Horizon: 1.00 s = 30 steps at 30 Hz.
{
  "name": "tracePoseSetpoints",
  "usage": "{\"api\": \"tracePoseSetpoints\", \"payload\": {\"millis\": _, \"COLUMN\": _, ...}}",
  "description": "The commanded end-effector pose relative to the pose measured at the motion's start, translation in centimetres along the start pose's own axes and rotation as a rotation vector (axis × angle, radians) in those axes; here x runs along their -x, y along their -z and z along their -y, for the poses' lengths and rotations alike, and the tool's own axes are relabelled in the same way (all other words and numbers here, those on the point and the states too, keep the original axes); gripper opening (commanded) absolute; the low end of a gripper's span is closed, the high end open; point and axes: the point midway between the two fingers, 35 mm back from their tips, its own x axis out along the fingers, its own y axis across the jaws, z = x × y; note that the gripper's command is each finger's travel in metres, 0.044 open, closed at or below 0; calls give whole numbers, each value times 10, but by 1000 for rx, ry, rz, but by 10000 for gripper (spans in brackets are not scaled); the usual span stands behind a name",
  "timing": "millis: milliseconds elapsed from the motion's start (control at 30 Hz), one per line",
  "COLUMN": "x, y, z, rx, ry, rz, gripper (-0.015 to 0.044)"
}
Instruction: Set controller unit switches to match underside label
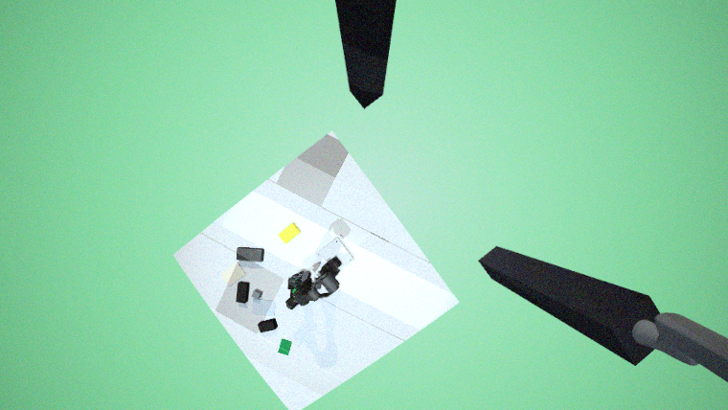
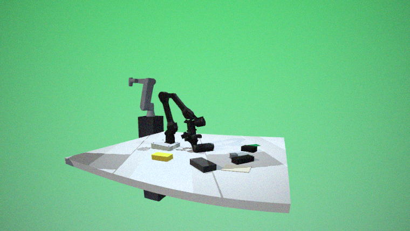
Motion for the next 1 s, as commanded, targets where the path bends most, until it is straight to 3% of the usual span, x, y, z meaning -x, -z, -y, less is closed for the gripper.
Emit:
{"api": "tracePoseSetpoints", "payload": {"millis": 0, "x": 0, "y": 2, "z": -4, "rx": 1, "ry": -3, "rz": -7, "gripper": 0}}
{"api": "tracePoseSetpoints", "payload": {"millis": 967, "x": -7, "y": 0, "z": -28, "rx": 2, "ry": -6, "rz": -6, "gripper": 0}}
